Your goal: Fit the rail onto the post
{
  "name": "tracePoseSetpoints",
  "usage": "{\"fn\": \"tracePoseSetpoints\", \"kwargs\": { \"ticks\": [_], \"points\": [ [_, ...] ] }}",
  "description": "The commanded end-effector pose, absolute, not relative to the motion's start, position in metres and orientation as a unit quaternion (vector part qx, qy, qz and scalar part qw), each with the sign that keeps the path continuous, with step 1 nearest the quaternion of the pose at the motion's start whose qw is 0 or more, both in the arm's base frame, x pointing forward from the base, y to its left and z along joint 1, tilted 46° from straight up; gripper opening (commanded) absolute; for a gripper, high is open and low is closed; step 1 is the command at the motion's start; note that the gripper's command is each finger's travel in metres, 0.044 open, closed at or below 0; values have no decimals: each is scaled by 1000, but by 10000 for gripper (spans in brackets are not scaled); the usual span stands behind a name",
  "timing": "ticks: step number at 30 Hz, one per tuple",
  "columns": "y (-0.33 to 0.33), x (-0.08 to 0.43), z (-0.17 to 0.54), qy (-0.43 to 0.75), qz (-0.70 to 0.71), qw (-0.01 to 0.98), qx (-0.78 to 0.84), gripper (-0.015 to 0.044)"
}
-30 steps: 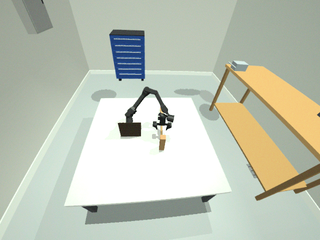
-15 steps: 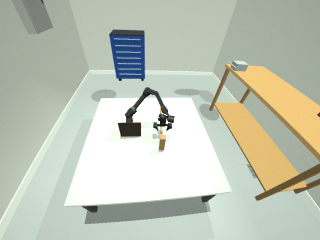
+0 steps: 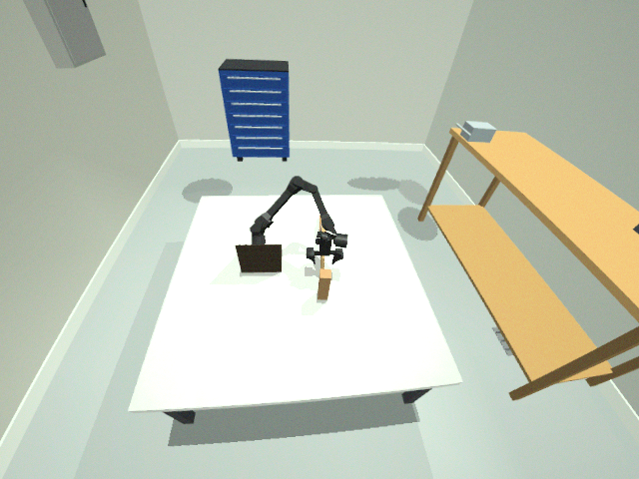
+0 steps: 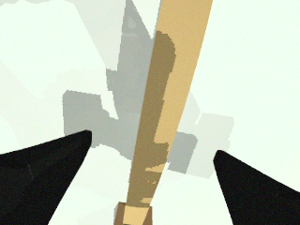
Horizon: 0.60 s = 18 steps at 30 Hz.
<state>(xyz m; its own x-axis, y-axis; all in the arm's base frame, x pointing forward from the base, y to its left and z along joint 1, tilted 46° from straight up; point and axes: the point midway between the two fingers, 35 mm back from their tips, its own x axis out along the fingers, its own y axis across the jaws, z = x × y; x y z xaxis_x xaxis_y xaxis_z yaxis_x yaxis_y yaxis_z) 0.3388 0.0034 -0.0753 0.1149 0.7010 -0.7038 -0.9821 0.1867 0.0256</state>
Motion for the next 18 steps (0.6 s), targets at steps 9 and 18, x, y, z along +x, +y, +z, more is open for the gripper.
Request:
{"fn": "tracePoseSetpoints", "kwargs": {
  "ticks": [9,18],
  "points": [
    [19,338,-89,301,595,710,-226,440],
    [26,338,-96,301,595,711,-225,414]
  ]
}}
